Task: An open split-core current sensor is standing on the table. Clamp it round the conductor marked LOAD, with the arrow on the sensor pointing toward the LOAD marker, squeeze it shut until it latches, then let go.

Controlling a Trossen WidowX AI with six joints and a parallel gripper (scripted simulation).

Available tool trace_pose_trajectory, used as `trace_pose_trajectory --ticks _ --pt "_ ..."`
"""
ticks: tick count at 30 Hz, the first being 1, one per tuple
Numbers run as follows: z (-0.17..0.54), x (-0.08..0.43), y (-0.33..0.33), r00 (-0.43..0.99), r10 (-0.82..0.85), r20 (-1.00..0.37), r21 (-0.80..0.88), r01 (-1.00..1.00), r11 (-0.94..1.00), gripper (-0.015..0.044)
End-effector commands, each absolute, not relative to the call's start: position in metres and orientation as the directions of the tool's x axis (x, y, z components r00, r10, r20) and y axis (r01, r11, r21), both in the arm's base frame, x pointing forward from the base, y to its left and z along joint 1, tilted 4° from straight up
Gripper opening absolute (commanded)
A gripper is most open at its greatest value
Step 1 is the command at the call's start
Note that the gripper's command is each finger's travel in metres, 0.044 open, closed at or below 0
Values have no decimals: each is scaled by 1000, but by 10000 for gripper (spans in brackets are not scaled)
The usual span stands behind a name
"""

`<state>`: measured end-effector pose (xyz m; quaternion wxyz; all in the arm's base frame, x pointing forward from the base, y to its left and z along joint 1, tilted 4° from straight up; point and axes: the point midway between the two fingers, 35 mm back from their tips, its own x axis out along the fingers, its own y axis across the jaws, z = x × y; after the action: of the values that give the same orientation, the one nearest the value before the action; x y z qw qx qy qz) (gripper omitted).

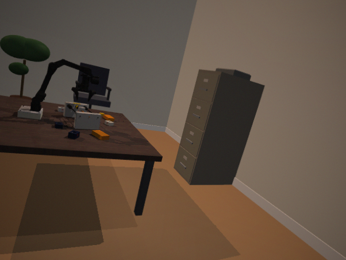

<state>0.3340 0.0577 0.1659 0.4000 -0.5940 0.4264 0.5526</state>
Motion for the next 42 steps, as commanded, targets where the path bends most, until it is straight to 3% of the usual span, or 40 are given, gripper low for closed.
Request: trace_pose_trajectory --ticks 1,6,14,21,26,35,42 --pt "165 334 58 22 -65 -998 0 -950 -313 440" --pt "165 331 60 28 -83 -996 -5 -962 -271 440" --pt "154 299 89 109 -289 -951 -184 -951 247 440" --pt "149 272 107 252 -426 -869 -476 -657 584 440" --pt "148 255 117 369 -478 -797 -601 -405 689 440" --pt "149 236 127 525 -496 -692 -593 -21 805 440" --pt "151 223 133 635 -477 -607 -427 246 870 440"
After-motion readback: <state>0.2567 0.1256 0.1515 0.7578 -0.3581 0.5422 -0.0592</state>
